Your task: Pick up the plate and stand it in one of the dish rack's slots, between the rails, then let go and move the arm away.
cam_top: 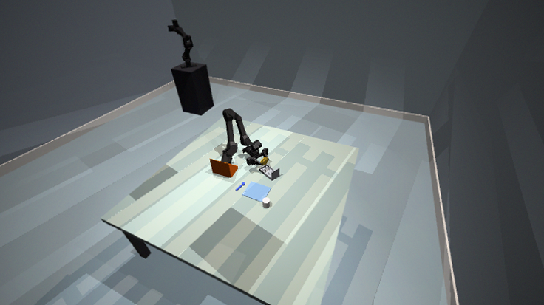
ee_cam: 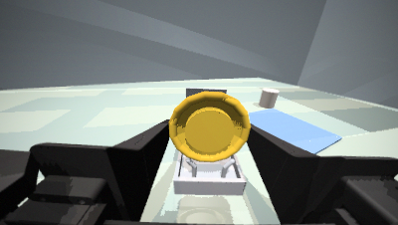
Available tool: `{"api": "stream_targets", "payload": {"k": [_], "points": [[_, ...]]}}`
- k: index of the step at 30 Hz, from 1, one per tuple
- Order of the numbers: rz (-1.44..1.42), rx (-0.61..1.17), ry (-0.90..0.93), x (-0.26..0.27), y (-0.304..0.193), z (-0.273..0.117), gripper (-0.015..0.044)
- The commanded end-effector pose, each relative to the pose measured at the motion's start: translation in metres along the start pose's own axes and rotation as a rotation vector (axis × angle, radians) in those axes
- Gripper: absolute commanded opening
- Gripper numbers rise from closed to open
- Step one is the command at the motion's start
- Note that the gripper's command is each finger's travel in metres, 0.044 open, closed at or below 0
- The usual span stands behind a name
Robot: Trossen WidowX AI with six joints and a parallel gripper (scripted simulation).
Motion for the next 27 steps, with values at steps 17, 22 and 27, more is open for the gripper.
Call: {"api": "stream_targets", "payload": {"k": [17, 22, 27], "points": [[0.008, -0.003, 0.001, -0.006, -0.018, 0.019, 0.0], [0.004, 0.003, 0.001, -0.007, -0.02, 0.019, 0.0], [-0.002, 0.008, 0.001, -0.007, -0.018, 0.019, 0.0]]}}
Point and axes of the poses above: the point midway between the two fingers, 35 mm back from their tips, its own z axis out along the fingers, its own x axis across the jaws, y = z × x, the point moved 4 cm from there along -z, back along the fingers, and after that the axes turned 5 degrees about z, right-handed, at the moved point
